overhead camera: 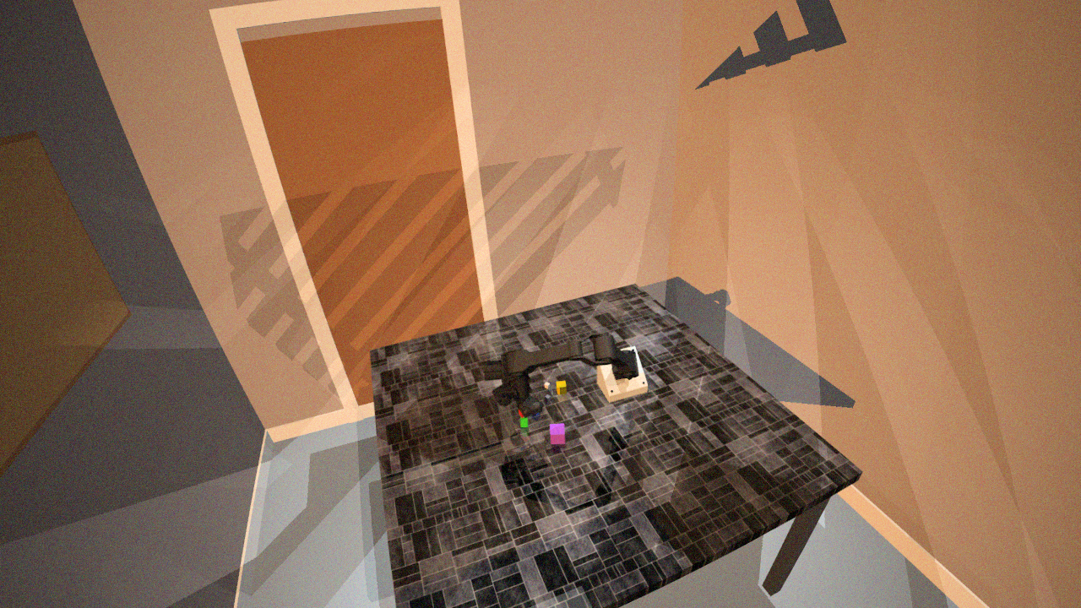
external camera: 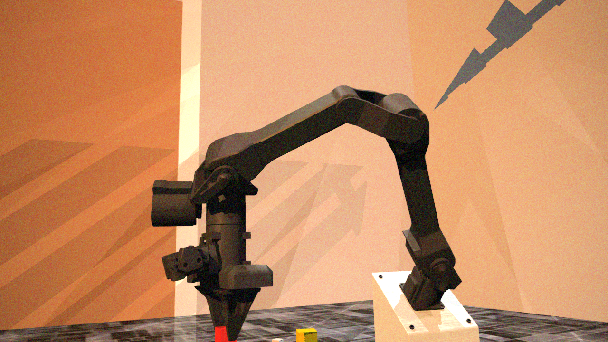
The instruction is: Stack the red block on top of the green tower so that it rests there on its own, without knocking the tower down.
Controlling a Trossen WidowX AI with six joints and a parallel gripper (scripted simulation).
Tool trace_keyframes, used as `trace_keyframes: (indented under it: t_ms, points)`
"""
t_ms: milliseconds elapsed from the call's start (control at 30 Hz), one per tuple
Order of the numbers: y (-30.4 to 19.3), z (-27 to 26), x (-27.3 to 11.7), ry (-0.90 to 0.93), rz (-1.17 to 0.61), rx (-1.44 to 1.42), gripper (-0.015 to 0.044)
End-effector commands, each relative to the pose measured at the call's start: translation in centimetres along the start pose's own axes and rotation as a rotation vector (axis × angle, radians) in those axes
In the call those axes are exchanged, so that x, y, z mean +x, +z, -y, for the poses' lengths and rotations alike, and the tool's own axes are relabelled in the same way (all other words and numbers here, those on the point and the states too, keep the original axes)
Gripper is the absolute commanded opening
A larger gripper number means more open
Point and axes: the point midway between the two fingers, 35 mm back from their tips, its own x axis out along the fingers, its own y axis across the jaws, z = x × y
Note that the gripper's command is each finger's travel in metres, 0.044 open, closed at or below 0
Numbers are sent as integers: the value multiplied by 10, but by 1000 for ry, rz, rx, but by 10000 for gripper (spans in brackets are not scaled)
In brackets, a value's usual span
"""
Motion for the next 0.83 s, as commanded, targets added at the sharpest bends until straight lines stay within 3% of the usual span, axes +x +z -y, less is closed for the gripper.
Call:
trace_keyframes:
  t_ms: [0,167,800]
  points:
    - [0,0,0,-1,0,0,315]
    - [0,0,0,-1,0,0,440]
    - [0,0,0,-1,0,0,440]
